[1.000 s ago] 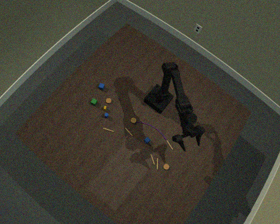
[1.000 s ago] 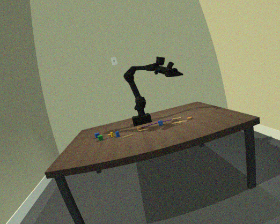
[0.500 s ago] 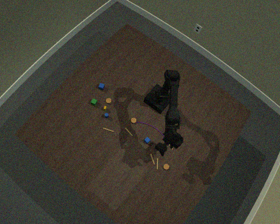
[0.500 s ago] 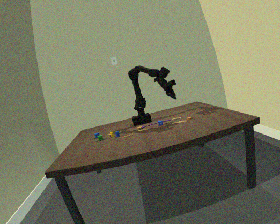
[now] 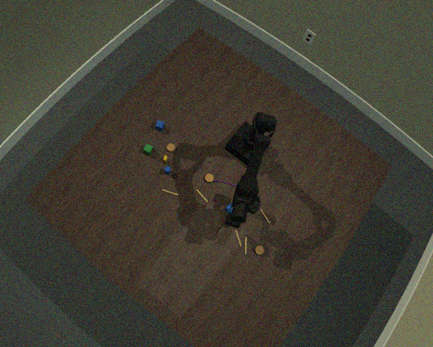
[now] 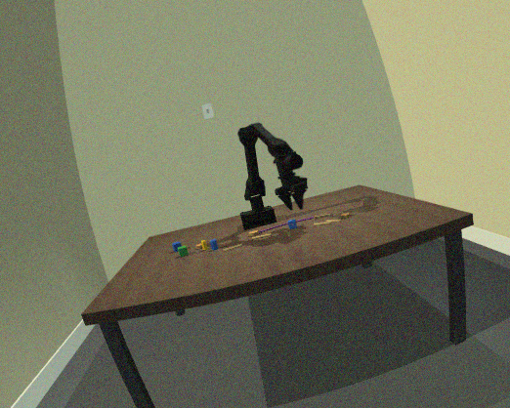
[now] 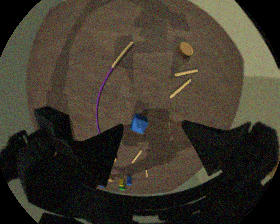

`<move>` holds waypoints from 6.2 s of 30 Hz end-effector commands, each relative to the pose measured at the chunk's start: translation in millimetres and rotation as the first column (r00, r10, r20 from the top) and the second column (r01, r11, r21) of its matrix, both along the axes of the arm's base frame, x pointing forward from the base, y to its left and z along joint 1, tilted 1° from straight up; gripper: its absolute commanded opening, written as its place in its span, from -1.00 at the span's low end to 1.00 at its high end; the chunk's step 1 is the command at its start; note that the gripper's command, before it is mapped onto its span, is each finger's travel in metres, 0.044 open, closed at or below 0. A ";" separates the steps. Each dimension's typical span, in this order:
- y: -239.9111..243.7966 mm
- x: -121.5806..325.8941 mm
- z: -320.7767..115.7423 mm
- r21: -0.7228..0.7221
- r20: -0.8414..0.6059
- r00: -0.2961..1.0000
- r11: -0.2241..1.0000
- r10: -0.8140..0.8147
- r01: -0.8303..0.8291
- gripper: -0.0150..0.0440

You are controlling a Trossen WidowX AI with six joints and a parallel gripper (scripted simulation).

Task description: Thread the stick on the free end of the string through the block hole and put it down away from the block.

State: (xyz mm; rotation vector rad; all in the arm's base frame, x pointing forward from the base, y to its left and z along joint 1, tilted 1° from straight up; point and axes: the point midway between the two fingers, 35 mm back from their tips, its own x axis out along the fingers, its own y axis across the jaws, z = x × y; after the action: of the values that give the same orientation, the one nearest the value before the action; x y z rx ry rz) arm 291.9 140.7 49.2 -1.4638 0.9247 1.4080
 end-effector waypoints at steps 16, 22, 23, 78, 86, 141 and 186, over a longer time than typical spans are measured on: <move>-13.7 -7.0 -12.0 -0.041 -0.066 0.995 0.997 0.069 -0.071 1.00; -13.1 -6.6 -11.5 -0.038 -0.064 0.996 0.997 0.066 -0.069 0.56; -13.1 -6.6 -11.5 -0.038 -0.064 0.996 0.997 0.066 -0.069 0.47; -13.1 -6.6 -11.5 -0.038 -0.064 0.996 0.997 0.066 -0.069 0.16; -13.1 -6.6 -11.5 -0.038 -0.064 0.996 0.997 0.066 -0.069 -0.49; 89.0 -98.1 -10.7 -0.038 -0.096 0.763 0.769 -0.639 0.639 0.11; 90.8 -97.5 -59.1 -0.038 -0.096 0.763 0.769 -0.639 0.639 -0.07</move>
State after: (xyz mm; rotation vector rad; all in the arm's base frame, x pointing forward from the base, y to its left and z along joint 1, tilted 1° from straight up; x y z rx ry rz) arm 196.3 233.5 -0.6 -0.9284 1.3238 0.9657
